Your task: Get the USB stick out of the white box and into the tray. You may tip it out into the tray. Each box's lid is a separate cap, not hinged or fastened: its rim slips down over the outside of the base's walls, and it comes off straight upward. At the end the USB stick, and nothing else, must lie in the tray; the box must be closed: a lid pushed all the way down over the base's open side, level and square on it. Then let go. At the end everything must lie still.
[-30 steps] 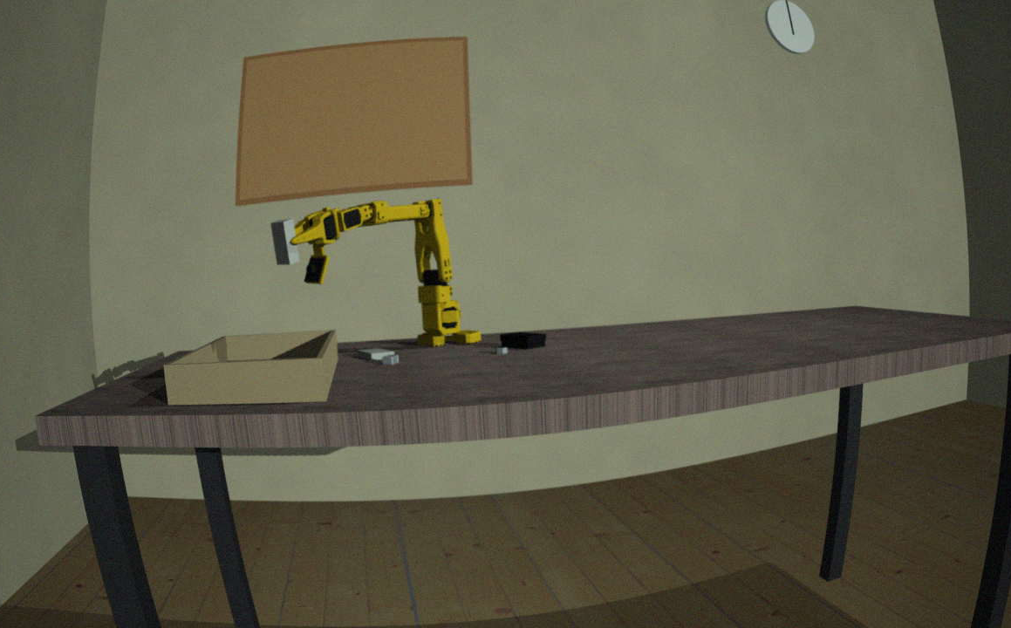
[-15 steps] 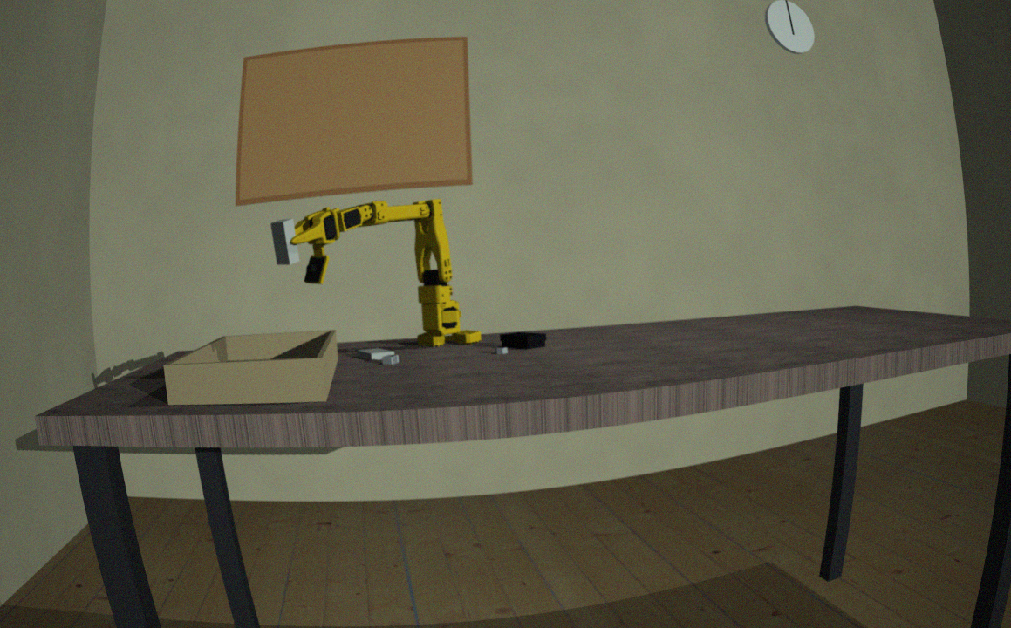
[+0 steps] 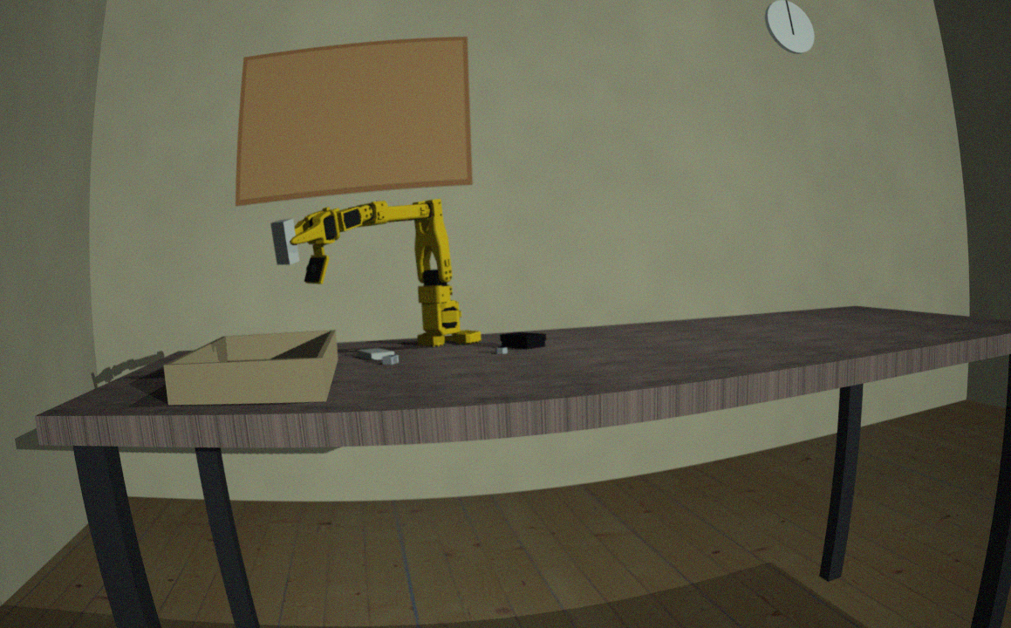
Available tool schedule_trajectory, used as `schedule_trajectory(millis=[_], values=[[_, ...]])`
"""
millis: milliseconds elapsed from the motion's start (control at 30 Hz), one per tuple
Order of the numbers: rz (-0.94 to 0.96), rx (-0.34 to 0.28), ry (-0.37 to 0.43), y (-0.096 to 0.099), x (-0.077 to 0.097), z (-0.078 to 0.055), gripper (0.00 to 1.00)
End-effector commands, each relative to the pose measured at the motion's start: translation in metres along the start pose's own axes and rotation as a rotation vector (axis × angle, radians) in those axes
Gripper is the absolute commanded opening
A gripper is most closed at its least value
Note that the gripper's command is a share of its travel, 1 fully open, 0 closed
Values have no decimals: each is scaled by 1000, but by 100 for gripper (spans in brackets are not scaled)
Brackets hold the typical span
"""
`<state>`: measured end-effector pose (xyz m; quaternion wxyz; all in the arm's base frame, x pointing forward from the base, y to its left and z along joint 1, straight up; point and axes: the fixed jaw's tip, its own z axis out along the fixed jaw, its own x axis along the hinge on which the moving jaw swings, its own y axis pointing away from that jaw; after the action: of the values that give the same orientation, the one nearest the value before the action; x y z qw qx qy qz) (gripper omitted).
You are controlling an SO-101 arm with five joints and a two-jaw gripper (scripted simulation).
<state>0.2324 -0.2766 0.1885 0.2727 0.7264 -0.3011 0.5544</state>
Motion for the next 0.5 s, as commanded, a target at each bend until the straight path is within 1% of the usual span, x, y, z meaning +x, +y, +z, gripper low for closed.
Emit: schedule_trajectory(millis=[0,467], values=[[-7,-13,63,4,16,-4,21],[-6,-12,63,4,14,-2,21]])
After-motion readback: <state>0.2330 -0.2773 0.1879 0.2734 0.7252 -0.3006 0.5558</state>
